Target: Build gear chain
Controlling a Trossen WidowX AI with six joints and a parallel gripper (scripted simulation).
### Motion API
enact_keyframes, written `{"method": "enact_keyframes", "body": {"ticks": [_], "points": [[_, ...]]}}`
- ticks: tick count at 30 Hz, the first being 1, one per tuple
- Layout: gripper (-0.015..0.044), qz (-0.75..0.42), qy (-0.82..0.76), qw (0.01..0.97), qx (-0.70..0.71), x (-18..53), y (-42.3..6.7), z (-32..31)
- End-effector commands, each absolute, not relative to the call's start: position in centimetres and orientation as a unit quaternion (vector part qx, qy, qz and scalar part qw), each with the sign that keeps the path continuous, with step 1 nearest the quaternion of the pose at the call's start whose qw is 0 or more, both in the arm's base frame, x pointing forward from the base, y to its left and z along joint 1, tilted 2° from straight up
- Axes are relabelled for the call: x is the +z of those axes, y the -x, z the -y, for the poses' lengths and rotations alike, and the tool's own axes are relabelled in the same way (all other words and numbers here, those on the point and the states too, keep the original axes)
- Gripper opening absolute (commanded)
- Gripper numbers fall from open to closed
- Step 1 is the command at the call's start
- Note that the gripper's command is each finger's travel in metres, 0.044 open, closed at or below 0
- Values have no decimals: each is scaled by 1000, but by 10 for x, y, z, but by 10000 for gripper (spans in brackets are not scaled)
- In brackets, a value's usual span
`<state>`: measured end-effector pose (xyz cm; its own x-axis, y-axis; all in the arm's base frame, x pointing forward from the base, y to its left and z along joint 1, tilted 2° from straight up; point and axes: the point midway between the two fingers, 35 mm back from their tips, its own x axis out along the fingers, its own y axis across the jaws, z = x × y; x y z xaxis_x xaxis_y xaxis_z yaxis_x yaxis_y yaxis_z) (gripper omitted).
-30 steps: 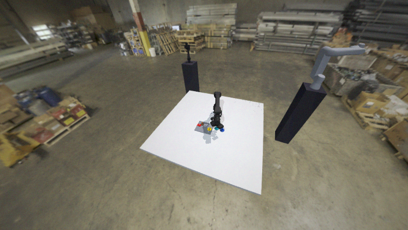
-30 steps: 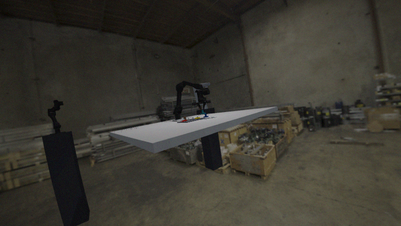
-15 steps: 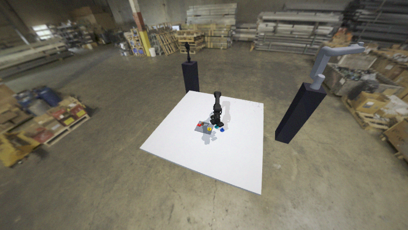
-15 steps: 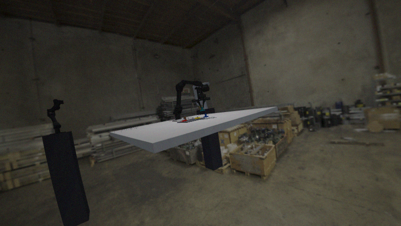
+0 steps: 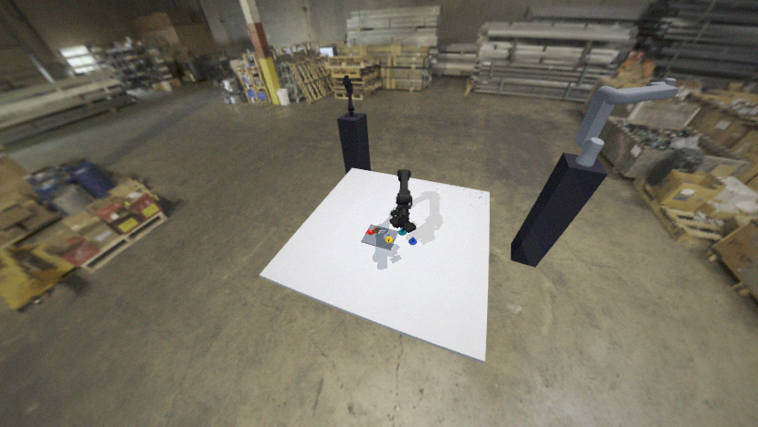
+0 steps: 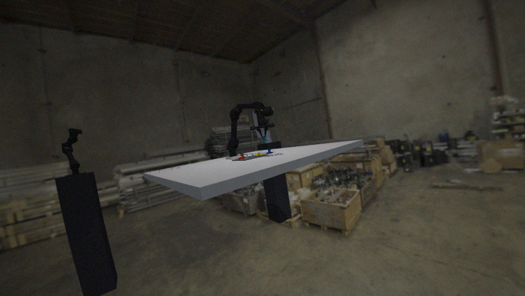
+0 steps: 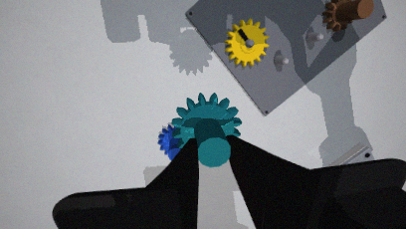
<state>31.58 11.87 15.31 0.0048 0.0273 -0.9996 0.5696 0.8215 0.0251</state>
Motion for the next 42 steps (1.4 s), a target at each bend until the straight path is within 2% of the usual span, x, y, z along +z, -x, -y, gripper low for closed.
{"method": "enact_keyframes", "body": {"ticks": [1, 18, 42], "points": [[0, -676, -221, 675, -199, 162, -316, -118], [0, -676, -221, 674, -201, 193, -310, -113], [0, -675, -220, 674, -203, 165, -315, -62]]}}
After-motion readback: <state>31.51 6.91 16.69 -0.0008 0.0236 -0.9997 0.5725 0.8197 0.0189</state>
